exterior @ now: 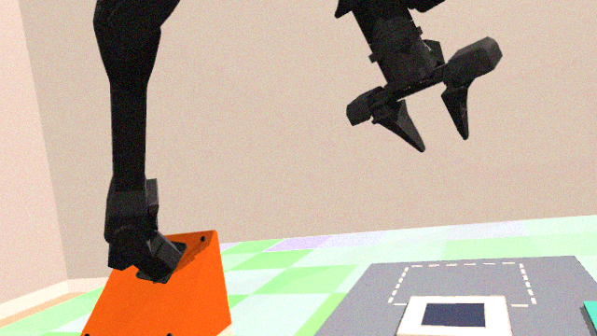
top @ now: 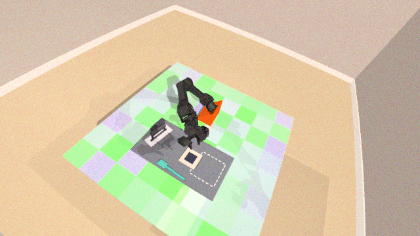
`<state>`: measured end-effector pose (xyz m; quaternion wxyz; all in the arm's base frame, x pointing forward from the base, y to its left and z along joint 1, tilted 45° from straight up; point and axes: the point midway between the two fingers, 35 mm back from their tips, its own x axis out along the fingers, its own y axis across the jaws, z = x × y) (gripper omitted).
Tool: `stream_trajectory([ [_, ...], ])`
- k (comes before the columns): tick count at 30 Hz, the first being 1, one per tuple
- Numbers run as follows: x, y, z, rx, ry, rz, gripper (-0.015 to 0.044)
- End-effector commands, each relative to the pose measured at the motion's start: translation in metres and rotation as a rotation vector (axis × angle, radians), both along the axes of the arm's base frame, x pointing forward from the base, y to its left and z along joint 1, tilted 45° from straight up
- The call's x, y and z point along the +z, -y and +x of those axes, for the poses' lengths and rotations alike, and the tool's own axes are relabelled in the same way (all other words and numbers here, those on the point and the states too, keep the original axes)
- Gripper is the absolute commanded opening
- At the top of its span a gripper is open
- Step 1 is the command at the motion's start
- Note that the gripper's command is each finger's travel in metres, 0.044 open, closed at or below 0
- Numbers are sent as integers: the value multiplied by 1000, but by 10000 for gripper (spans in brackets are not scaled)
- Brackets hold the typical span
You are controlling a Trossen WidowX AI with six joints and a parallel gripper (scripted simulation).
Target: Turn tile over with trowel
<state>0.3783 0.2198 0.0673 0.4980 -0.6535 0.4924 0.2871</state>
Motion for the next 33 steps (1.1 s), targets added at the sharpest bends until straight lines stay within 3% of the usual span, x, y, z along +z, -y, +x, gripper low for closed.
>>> stream_trajectory([
  [1, 15, 24, 9, -120, 54, 16, 270],
  [17, 65, 131, 33, -612, 278, 64, 270],
  [33, 114, 239, 23, -1088, 542, 89, 270],
])
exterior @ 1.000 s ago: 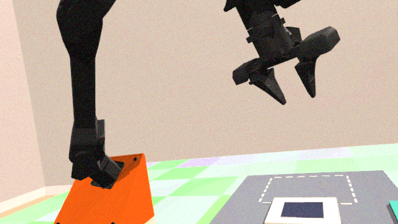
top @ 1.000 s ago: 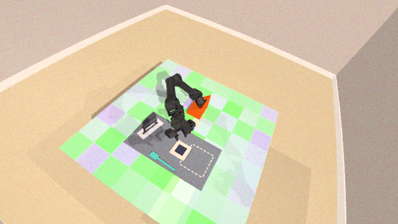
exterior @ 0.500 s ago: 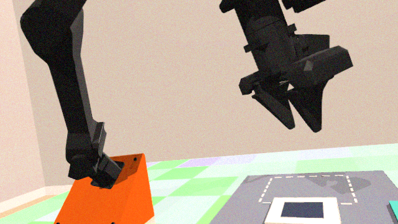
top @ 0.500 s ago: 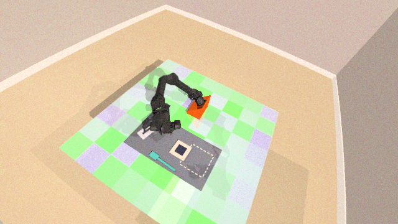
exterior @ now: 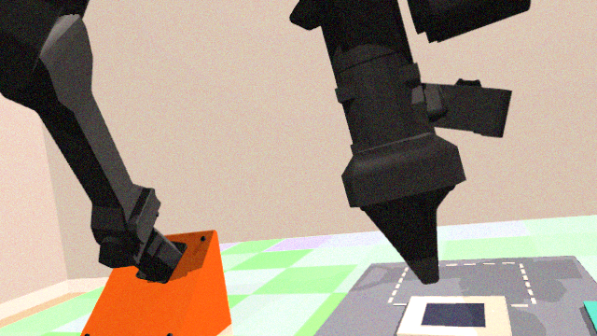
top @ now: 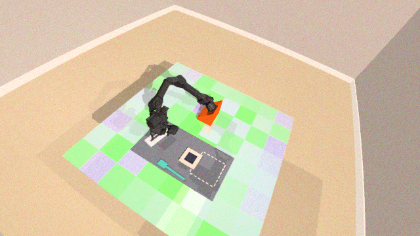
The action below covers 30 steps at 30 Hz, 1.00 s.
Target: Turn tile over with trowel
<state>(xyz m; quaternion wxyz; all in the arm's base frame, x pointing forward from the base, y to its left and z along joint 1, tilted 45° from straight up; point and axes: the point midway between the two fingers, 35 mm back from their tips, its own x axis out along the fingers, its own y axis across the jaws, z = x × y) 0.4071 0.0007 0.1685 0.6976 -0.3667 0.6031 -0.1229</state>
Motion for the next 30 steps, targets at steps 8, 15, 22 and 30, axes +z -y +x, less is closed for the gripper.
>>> stream_trajectory([
  [8, 36, 69, -22, -319, 187, -13, 270],
  [15, 37, 73, -23, -338, 198, -15, 270],
  [22, 30, 81, -21, -338, 198, -14, 270],
  [30, 21, 90, -18, -338, 198, -14, 270],
])
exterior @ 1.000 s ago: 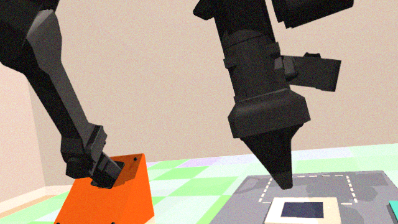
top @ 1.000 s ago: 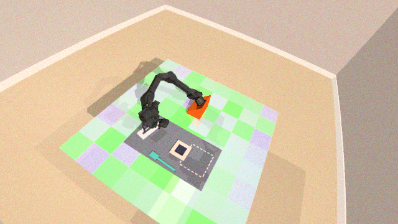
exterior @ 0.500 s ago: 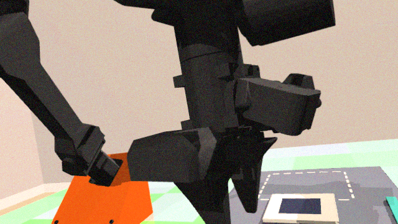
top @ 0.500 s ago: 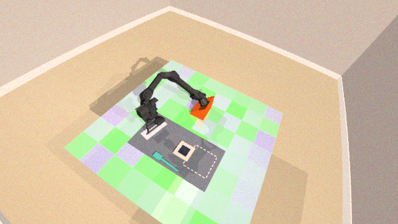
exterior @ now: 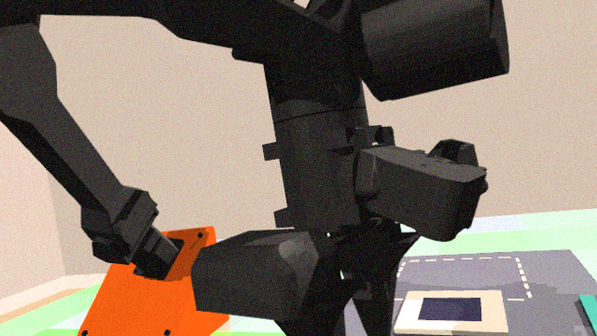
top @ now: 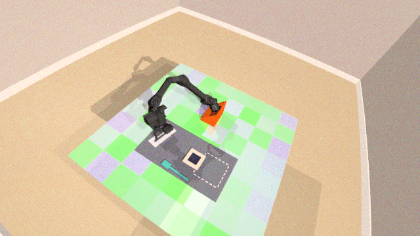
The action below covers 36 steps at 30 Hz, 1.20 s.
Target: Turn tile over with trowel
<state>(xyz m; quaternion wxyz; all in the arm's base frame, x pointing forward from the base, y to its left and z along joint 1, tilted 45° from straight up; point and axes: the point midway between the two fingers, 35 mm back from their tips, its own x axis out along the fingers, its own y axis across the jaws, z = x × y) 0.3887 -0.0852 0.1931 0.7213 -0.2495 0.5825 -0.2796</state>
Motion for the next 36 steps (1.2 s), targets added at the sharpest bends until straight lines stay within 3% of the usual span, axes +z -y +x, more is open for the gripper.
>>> stream_trajectory([
  [1, -5, 5, 0, 3, -4, -1, 270],
  [14, -18, 18, 3, 3, -4, -3, 270],
  [17, -18, 18, 3, 3, -4, -3, 191],
  [26, -18, 18, 3, 3, -4, -3, 131],
  [36, -18, 18, 3, 3, -4, -3, 130],
])
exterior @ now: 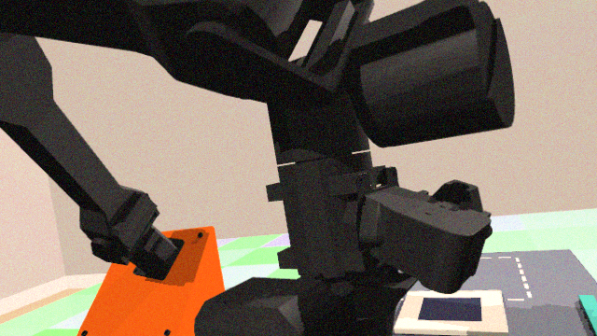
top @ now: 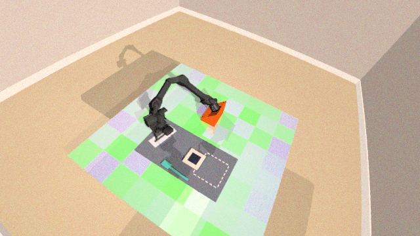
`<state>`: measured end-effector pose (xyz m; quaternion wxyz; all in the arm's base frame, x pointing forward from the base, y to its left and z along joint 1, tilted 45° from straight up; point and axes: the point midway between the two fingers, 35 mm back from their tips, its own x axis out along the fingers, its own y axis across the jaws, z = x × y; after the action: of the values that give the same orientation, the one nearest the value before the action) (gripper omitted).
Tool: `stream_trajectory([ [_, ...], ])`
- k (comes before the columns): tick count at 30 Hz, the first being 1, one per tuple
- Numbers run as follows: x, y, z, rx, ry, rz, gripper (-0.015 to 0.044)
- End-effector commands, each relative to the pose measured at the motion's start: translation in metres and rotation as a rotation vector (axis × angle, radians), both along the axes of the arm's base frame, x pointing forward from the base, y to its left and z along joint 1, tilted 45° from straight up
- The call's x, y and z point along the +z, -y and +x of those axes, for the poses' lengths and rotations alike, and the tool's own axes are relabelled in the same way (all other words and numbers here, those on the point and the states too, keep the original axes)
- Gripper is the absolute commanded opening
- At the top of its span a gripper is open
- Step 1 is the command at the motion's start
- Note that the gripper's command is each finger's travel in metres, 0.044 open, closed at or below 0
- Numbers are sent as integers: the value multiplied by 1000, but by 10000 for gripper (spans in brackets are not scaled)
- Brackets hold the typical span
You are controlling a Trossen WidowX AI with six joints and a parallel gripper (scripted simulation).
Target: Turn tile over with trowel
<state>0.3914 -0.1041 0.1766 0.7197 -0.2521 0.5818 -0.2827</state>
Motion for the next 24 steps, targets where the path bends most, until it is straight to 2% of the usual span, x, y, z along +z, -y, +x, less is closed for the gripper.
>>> stream_trajectory([
  [1, -1, -1, 0, 5, -3, 5, 130],
  [7, -1, -1, 0, -8, 10, 9, 130],
  [24, -1, -1, 0, -351, 354, 89, 130],
])
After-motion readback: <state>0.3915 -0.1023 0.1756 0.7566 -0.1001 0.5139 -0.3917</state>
